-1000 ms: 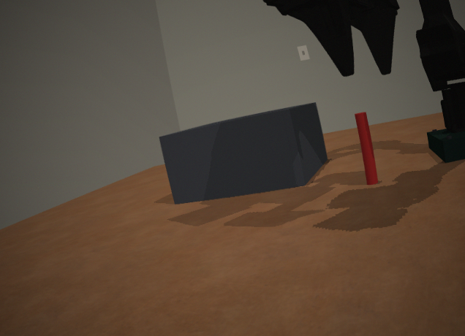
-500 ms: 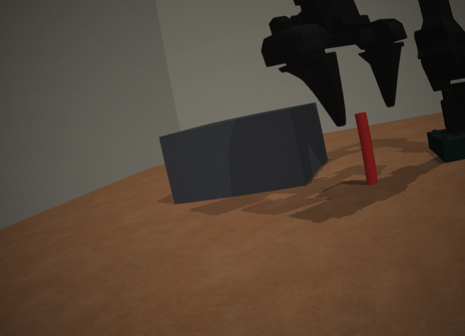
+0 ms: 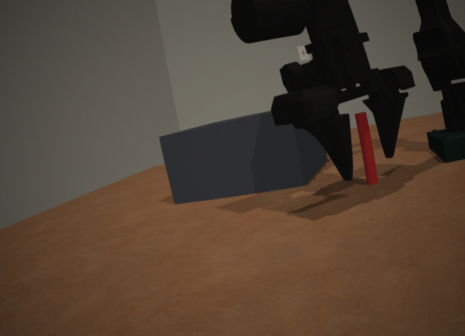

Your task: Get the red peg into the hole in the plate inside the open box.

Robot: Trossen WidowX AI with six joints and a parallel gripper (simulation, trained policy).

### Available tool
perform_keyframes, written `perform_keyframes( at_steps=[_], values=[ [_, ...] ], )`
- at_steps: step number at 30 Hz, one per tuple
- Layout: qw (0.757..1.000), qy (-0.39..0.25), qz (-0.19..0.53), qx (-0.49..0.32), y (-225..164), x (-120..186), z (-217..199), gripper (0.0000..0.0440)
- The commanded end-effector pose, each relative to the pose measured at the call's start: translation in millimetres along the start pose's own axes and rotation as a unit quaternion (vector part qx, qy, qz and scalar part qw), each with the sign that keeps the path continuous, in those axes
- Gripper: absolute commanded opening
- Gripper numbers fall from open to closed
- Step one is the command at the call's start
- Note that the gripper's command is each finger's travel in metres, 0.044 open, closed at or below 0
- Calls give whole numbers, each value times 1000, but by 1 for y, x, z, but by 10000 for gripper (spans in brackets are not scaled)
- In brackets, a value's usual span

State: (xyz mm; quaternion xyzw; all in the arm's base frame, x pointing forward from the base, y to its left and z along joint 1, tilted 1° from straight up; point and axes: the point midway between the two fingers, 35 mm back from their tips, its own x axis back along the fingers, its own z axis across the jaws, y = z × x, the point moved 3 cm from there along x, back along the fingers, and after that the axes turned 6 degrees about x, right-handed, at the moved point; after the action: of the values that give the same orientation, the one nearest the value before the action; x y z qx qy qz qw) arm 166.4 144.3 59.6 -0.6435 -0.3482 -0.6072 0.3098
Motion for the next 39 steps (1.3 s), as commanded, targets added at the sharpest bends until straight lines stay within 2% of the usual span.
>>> perform_keyframes(
  at_steps=[1, 9, 11, 17, 26, 34, 39],
  values=[
    [1000, -12, -1, 3, 1, -13, -3, 253],
    [999, -33, 1, -3, 4, -19, -4, 44],
    [999, -40, 1, -3, 4, -20, -4, 3],
    [999, -32, -28, 5, 16, 0, 1, 0],
    [998, -11, -69, 5, 35, 46, 3, 0],
    [994, 10, -107, -28, 59, 89, 3, 1],
    [990, 16, -125, -61, 77, 101, -1, 2]
  ],
)
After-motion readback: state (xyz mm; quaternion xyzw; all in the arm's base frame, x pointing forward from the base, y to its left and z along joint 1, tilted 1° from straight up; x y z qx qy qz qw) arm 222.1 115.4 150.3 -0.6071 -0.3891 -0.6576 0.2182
